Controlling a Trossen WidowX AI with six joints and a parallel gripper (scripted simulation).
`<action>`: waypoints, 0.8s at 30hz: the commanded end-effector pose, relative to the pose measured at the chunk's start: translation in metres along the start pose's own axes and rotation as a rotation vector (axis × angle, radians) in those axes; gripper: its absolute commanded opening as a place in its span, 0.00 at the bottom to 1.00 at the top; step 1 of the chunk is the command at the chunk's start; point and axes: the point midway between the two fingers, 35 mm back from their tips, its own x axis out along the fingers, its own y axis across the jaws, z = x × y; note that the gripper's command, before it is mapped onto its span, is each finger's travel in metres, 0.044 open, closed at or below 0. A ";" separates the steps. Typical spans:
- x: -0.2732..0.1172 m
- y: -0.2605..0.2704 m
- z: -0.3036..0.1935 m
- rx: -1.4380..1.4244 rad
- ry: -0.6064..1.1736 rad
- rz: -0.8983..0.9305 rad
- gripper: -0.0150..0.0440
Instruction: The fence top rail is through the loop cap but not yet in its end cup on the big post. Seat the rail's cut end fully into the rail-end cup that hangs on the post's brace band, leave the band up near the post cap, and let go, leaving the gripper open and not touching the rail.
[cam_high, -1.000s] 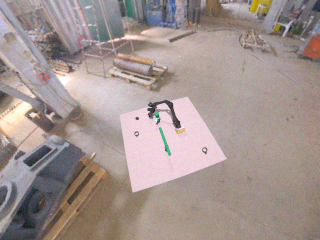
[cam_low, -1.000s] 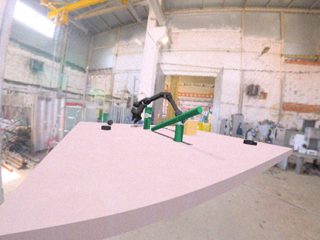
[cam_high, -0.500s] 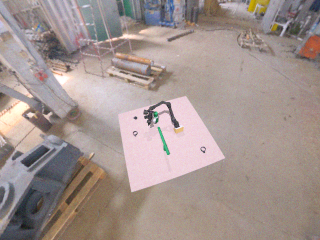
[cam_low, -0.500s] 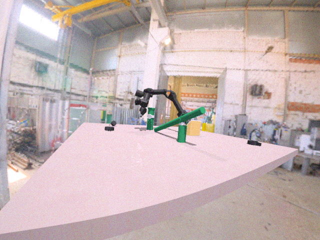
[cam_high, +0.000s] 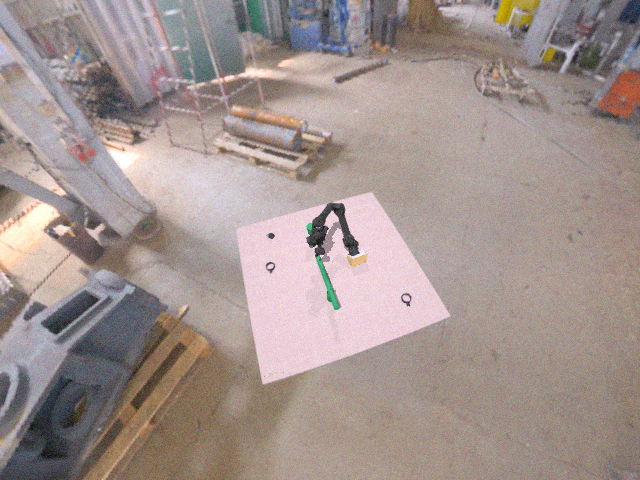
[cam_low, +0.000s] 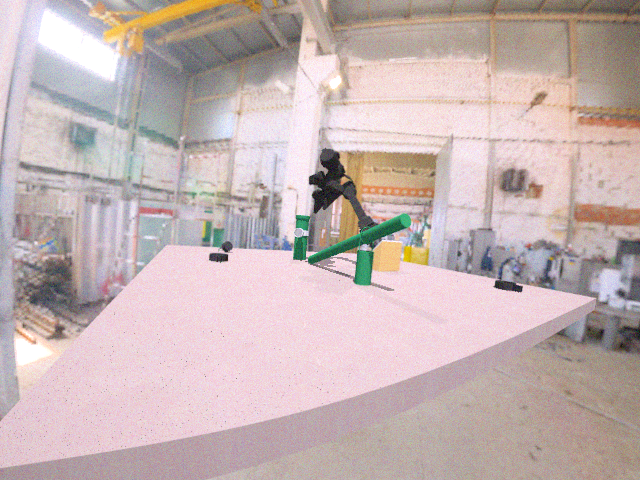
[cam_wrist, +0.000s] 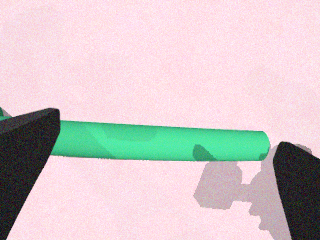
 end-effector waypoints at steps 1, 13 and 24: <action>-0.028 0.014 -0.023 -0.077 -0.138 -0.070 1.00; -0.029 -0.002 -0.016 -0.246 -0.157 -0.113 1.00; -0.014 -0.096 0.010 -0.939 -0.037 -0.290 1.00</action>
